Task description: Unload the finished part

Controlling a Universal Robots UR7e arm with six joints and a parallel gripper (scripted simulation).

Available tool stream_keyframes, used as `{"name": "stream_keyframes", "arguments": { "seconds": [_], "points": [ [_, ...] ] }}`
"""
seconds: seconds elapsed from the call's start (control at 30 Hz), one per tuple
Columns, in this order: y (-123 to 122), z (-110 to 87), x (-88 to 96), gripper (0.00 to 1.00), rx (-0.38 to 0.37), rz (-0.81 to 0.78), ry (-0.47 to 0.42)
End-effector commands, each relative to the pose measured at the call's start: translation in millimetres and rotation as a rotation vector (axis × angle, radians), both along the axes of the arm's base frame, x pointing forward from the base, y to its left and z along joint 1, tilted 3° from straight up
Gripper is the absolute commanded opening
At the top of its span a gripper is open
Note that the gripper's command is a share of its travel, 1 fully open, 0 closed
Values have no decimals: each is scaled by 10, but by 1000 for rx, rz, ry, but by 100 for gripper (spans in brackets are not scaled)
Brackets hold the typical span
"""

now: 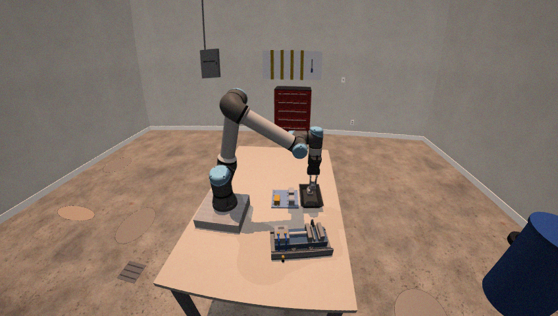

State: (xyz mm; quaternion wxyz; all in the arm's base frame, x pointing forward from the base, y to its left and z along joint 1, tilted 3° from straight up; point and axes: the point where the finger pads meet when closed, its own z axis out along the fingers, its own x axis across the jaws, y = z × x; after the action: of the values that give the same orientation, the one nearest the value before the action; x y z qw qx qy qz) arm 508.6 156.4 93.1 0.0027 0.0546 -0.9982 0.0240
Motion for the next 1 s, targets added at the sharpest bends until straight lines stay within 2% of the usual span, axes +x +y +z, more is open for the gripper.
{"name": "stream_keyframes", "arguments": {
  "seconds": [0.0, 0.33, 0.97],
  "points": [
    [-1, -26, 4, 0, 0, 0, -2],
    [-5, -118, 4, 0, 0, 0, -2],
    [-18, -429, 4, 0, 0, 0, -2]
  ]
}}
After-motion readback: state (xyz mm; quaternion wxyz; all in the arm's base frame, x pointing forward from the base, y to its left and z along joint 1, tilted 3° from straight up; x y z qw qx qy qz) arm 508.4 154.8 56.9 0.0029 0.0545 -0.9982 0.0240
